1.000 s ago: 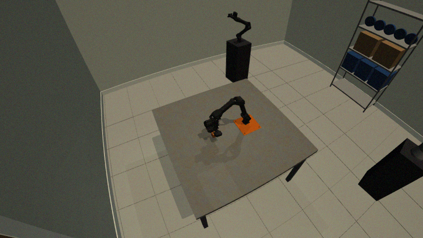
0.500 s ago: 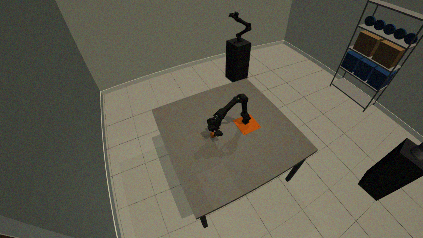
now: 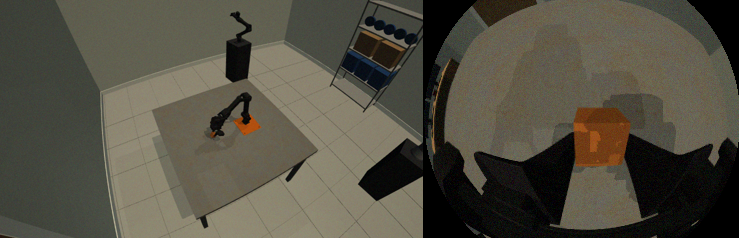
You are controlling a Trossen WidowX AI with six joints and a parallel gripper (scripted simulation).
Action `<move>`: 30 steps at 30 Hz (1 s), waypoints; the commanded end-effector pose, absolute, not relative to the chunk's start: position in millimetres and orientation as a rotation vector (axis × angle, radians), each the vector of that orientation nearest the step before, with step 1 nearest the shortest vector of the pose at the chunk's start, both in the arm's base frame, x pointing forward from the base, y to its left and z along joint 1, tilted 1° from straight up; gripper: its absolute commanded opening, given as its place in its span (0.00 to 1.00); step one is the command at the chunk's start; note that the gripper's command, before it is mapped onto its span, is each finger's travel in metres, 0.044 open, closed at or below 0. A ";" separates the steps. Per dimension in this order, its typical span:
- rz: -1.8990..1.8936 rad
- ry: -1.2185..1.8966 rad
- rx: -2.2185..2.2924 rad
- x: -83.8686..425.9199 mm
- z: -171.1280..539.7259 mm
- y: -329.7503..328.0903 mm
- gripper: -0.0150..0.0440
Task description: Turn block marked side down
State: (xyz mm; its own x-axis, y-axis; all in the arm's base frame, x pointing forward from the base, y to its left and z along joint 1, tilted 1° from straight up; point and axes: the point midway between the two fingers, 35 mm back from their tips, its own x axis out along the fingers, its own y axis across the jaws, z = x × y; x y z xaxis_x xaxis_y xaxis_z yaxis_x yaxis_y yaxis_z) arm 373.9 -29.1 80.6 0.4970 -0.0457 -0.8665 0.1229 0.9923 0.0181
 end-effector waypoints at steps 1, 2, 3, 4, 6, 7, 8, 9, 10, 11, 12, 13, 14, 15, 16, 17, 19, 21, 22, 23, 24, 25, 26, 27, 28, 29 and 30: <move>-0.109 1.019 0.080 374.3 85.6 -29.9 0.25; -0.109 1.017 0.080 374.6 85.2 -29.9 0.25; -0.109 1.009 0.079 375.3 84.1 -30.0 0.25; -0.110 0.995 0.078 376.6 82.2 -30.0 0.25; -0.110 0.963 0.076 379.4 77.9 -30.2 0.25; -0.111 0.946 0.074 380.7 75.9 -30.3 0.25; -0.111 0.930 0.073 381.8 74.0 -30.3 0.25; -0.111 0.914 0.072 382.9 72.1 -30.4 0.25; -0.112 0.898 0.070 383.8 70.3 -30.4 0.25; -0.112 0.881 0.069 384.6 68.7 -30.5 0.25; -0.113 0.865 0.068 385.3 67.0 -30.5 0.25; -0.113 0.849 0.067 385.9 65.5 -30.5 0.25; -0.113 0.833 0.066 386.4 64.1 -30.5 0.25; -0.114 0.817 0.065 386.8 62.7 -30.5 0.25; -0.114 0.800 0.064 387.1 61.4 -30.5 0.25; -0.115 0.784 0.062 387.3 60.2 -30.5 0.25; -0.115 0.752 0.060 387.3 58.1 -30.5 0.25; -0.116 0.719 0.058 386.9 56.4 -30.4 0.25; -0.117 0.703 0.058 386.6 55.6 -30.3 0.25; -0.117 0.687 0.057 386.1 55.0 -30.3 0.25; -0.118 0.671 0.056 385.5 54.4 -30.2 0.25; -0.118 0.655 0.055 384.9 53.9 -30.2 0.25; -0.118 0.639 0.054 384.1 53.5 -30.1 0.25; -0.119 0.623 0.053 383.2 53.2 -30.0 0.25; -0.119 0.606 0.053 382.2 53.0 -29.9 0.25; -0.120 0.590 0.052 381.1 52.9 -29.8 0.25; -0.120 0.574 0.051 379.9 52.8 -29.8 0.25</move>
